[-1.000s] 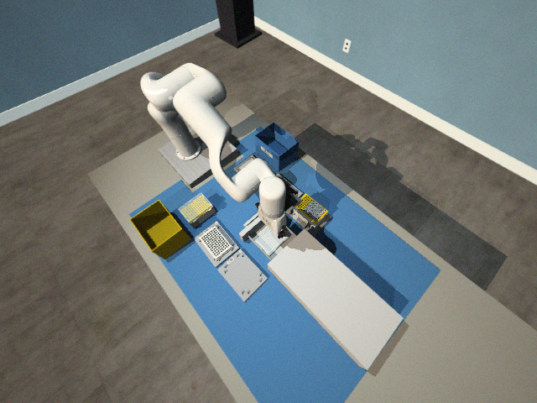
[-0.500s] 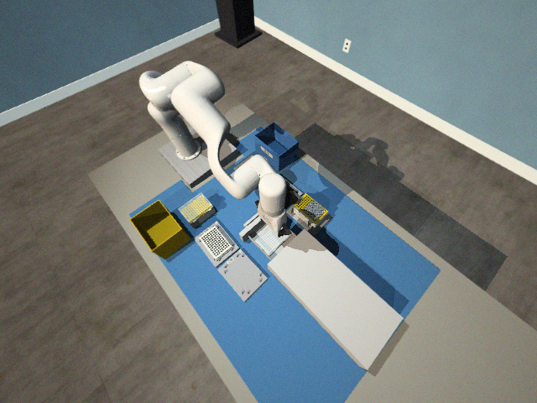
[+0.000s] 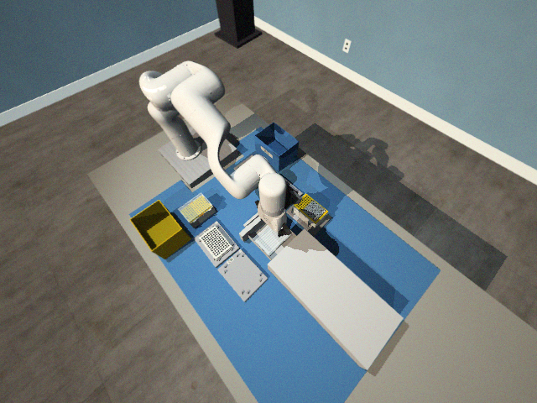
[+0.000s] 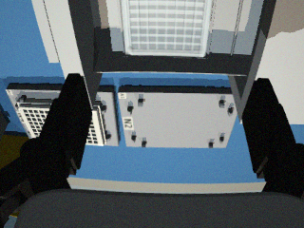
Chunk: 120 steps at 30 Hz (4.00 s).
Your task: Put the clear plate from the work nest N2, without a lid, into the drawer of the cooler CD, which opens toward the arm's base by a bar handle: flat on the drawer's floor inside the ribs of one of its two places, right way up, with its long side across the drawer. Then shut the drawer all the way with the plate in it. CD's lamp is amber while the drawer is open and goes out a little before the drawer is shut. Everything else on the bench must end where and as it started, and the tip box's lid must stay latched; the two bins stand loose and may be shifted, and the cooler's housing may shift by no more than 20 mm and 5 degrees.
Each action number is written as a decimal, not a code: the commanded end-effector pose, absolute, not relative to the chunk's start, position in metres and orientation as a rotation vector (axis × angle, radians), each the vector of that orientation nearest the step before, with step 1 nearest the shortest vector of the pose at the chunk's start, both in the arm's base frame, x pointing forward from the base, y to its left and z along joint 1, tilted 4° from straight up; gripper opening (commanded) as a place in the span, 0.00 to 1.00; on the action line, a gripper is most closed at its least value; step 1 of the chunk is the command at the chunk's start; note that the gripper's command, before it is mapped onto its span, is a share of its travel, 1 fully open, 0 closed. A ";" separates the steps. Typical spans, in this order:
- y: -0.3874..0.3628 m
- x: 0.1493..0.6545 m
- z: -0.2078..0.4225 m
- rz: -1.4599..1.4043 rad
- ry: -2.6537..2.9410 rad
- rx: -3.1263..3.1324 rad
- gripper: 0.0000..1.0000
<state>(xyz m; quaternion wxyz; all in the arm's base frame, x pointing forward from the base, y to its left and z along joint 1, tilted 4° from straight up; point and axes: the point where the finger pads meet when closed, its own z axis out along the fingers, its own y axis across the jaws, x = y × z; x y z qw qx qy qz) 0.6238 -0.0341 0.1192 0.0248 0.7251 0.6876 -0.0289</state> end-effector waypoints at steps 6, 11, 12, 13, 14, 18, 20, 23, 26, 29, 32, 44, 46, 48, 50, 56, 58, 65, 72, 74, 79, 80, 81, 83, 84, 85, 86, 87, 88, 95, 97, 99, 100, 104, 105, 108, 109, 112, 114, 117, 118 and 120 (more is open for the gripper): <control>-0.034 0.625 0.122 -0.083 2.124 2.240 1.00; -0.034 0.625 0.122 -0.083 2.124 2.240 1.00; -0.034 0.625 0.122 -0.083 2.124 2.240 1.00; -0.034 0.625 0.122 -0.083 2.124 2.240 1.00; -0.034 0.625 0.122 -0.083 2.124 2.240 1.00; -0.034 0.625 0.122 -0.083 2.124 2.240 1.00; -0.034 0.625 0.122 -0.083 2.124 2.240 1.00; -0.034 0.625 0.122 -0.083 2.124 2.240 1.00; -0.034 0.620 0.121 -0.083 2.124 2.240 0.00; -0.033 0.605 0.119 -0.083 2.124 2.240 0.00; -0.033 0.591 0.117 -0.083 2.124 2.240 0.00; -0.031 0.541 0.110 -0.084 2.124 2.240 0.00; -0.031 0.531 0.108 -0.084 2.124 2.240 0.00; -0.030 0.521 0.107 -0.084 2.124 2.240 0.00; -0.030 0.511 0.105 -0.084 2.124 2.240 0.00; -0.029 0.492 0.102 -0.084 2.124 2.240 0.00; -0.029 0.482 0.101 -0.084 2.124 2.240 0.00; -0.028 0.465 0.098 -0.084 2.124 2.240 0.00; -0.028 0.465 0.098 -0.084 2.124 2.240 0.00; -0.028 0.465 0.098 -0.084 2.124 2.240 0.00; -0.028 0.465 0.098 -0.084 2.124 2.240 0.00; -0.028 0.465 0.098 -0.084 2.124 2.240 0.00; -0.028 0.465 0.098 -0.084 2.124 2.240 0.00; -0.028 0.465 0.098 -0.084 2.124 2.240 0.00; -0.028 0.465 0.098 -0.084 2.124 2.240 0.00; -0.028 0.465 0.098 -0.084 2.124 2.240 0.00; -0.028 0.465 0.098 -0.084 2.124 2.240 0.00; -0.028 0.465 0.098 -0.084 2.124 2.240 0.00; -0.028 0.465 0.098 -0.084 2.124 2.240 0.00; -0.028 0.465 0.098 -0.084 2.124 2.240 0.00; -0.028 0.465 0.098 -0.084 2.124 2.240 0.00; -0.028 0.465 0.098 -0.084 2.124 2.240 0.00; -0.028 0.465 0.098 -0.084 2.124 2.240 0.00; -0.028 0.465 0.098 -0.084 2.124 2.240 0.00; -0.028 0.465 0.098 -0.084 2.124 2.240 0.00; -0.028 0.465 0.098 -0.084 2.124 2.240 0.00; -0.028 0.465 0.098 -0.084 2.124 2.240 0.00; -0.028 0.465 0.098 -0.084 2.124 2.240 0.00; -0.028 0.465 0.098 -0.084 2.124 2.240 0.00; -0.028 0.465 0.098 -0.084 2.124 2.240 0.00; -0.028 0.465 0.098 -0.084 2.124 2.240 0.00; -0.028 0.465 0.097 -0.084 2.124 2.240 0.00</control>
